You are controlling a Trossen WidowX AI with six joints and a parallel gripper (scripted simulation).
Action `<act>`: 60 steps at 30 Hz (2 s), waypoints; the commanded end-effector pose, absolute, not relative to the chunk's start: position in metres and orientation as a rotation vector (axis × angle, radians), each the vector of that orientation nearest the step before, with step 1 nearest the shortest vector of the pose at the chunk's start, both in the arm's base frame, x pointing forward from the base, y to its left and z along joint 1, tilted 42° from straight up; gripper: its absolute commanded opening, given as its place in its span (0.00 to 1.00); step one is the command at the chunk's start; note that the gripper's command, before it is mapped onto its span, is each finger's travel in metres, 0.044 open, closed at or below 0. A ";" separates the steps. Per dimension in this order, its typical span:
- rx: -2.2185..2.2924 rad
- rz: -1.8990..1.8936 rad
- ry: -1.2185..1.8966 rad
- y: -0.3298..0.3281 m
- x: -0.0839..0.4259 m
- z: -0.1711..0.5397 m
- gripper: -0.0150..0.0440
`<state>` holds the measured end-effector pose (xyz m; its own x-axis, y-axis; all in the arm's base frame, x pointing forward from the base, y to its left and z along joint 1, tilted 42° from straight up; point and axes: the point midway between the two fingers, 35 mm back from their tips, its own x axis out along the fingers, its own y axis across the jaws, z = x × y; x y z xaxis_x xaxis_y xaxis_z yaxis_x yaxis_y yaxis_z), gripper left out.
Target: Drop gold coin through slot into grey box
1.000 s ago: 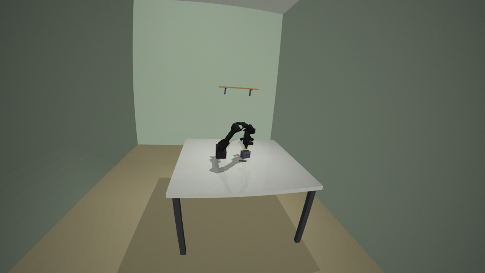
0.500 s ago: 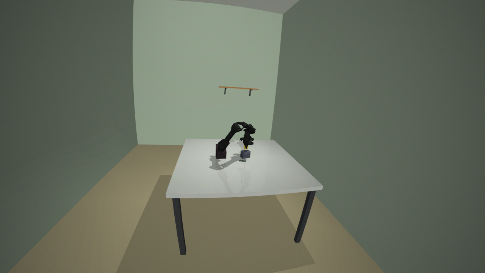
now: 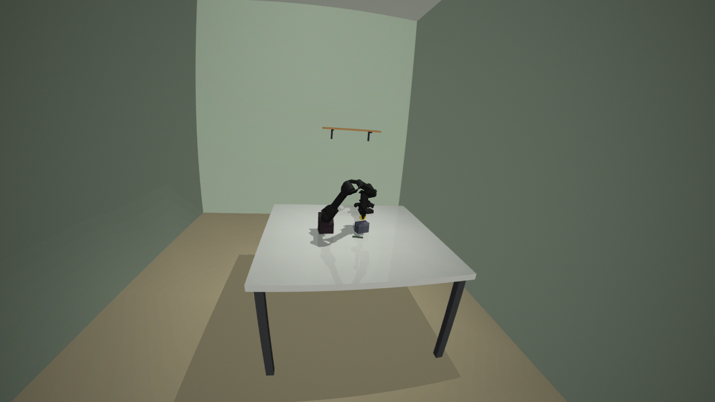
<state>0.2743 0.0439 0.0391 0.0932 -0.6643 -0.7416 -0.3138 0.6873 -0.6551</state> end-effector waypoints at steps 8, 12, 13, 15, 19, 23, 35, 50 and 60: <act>-0.854 -0.309 1.506 0.039 0.273 0.035 0.25; -0.853 -0.310 1.505 0.037 0.274 0.033 0.25; -0.853 -0.310 1.505 0.036 0.274 0.033 0.25; -0.854 -0.309 1.506 0.036 0.274 0.032 0.25; -0.855 -0.309 1.506 0.035 0.274 0.030 0.25; -0.856 -0.308 1.506 0.034 0.274 0.029 0.25; -0.846 -0.307 1.505 0.034 0.275 0.028 0.53; -0.846 -0.306 1.506 0.046 0.273 0.041 0.84; -0.858 -0.311 1.512 0.071 0.266 0.072 1.00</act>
<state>0.2668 0.0689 0.0670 0.0921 -0.6727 -0.7342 -0.3324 0.6743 -0.6595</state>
